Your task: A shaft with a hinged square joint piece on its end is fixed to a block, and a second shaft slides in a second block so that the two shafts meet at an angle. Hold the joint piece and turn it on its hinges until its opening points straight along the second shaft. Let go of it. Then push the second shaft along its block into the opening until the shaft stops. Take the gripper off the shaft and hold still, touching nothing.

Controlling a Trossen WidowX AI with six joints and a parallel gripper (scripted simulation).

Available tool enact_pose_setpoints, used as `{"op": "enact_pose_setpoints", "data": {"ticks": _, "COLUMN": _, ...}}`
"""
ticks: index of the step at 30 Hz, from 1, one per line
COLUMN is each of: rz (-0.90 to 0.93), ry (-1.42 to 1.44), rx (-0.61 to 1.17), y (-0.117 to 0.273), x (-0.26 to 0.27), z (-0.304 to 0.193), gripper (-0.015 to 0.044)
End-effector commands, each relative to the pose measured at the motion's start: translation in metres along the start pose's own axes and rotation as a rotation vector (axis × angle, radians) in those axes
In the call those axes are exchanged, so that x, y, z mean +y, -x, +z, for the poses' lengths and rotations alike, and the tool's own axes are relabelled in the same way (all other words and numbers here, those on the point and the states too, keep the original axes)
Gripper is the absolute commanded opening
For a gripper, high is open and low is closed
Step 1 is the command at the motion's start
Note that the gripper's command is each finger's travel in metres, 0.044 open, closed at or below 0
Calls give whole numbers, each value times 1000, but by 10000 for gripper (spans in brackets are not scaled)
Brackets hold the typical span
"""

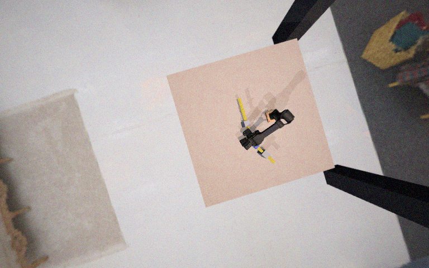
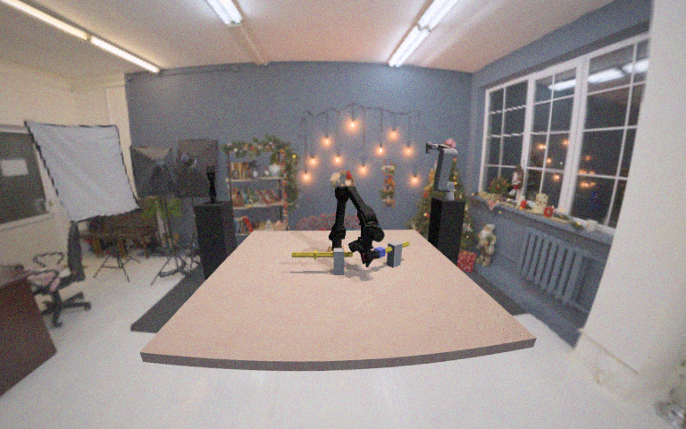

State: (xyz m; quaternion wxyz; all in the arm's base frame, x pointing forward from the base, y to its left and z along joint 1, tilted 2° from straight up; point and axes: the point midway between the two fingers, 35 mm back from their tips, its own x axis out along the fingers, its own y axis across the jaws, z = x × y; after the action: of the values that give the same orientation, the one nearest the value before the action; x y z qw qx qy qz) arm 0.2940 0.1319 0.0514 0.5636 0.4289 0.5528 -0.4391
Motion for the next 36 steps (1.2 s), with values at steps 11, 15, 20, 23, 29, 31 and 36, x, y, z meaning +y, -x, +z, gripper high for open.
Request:
{"op": "enact_pose_setpoints", "data": {"ticks": 11, "rz": -1, "ry": -5, "rx": 2, "y": 0, "x": 0, "z": 0, "gripper": 182}}
{"op": "enact_pose_setpoints", "data": {"ticks": 15, "rz": -1, "ry": -5, "rx": 2, "y": 0, "x": 0, "z": 0, "gripper": 182}}
{"op": "enact_pose_setpoints", "data": {"ticks": 20, "rz": -1, "ry": -5, "rx": 2, "y": 0, "x": 0, "z": 0, "gripper": 182}}
{"op": "enact_pose_setpoints", "data": {"ticks": 23, "rz": 0, "ry": 0, "rx": 0, "y": 0, "x": 0, "z": 0, "gripper": 156}}
{"op": "enact_pose_setpoints", "data": {"ticks": 29, "rz": 0, "ry": 0, "rx": 0, "y": 0, "x": 0, "z": 0, "gripper": 147}}
{"op": "enact_pose_setpoints", "data": {"ticks": 31, "rz": 0, "ry": 0, "rx": 0, "y": 0, "x": 0, "z": 0, "gripper": 94}}
{"op": "enact_pose_setpoints", "data": {"ticks": 36, "rz": 0, "ry": 0, "rx": 0, "y": 0, "x": 0, "z": 0, "gripper": 0}}
